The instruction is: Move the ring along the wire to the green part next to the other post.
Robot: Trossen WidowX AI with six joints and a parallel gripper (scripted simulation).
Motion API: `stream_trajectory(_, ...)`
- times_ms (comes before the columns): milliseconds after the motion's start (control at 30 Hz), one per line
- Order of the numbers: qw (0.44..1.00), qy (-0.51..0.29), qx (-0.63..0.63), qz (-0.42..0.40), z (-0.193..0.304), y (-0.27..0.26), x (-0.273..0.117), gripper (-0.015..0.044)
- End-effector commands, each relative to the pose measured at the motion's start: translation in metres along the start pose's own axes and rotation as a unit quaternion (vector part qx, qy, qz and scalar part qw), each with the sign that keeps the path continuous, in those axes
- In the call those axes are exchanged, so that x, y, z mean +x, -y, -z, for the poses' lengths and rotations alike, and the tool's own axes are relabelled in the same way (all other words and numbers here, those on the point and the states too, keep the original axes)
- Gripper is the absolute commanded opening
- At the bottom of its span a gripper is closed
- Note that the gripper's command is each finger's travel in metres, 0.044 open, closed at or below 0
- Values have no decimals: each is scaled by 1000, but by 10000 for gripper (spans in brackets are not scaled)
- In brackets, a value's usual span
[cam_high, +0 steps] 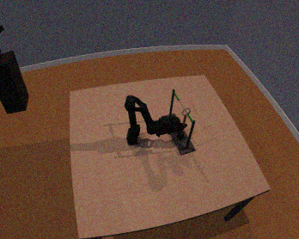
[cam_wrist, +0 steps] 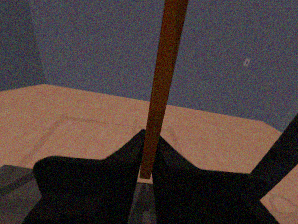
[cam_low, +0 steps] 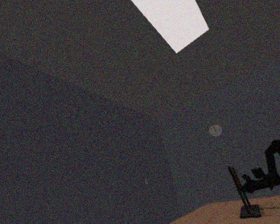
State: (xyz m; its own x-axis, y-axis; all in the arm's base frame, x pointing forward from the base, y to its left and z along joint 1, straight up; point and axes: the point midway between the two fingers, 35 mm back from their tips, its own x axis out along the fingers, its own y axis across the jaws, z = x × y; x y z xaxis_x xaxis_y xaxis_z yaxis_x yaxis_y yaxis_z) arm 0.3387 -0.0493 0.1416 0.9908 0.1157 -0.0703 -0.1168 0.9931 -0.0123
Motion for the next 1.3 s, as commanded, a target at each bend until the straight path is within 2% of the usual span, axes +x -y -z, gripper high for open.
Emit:
stream_trajectory(0,1000,2,2,0,-1,-5,-1,-150)
stream_trajectory(1267,1000,5,3,-3,-2,-43,0,-150)
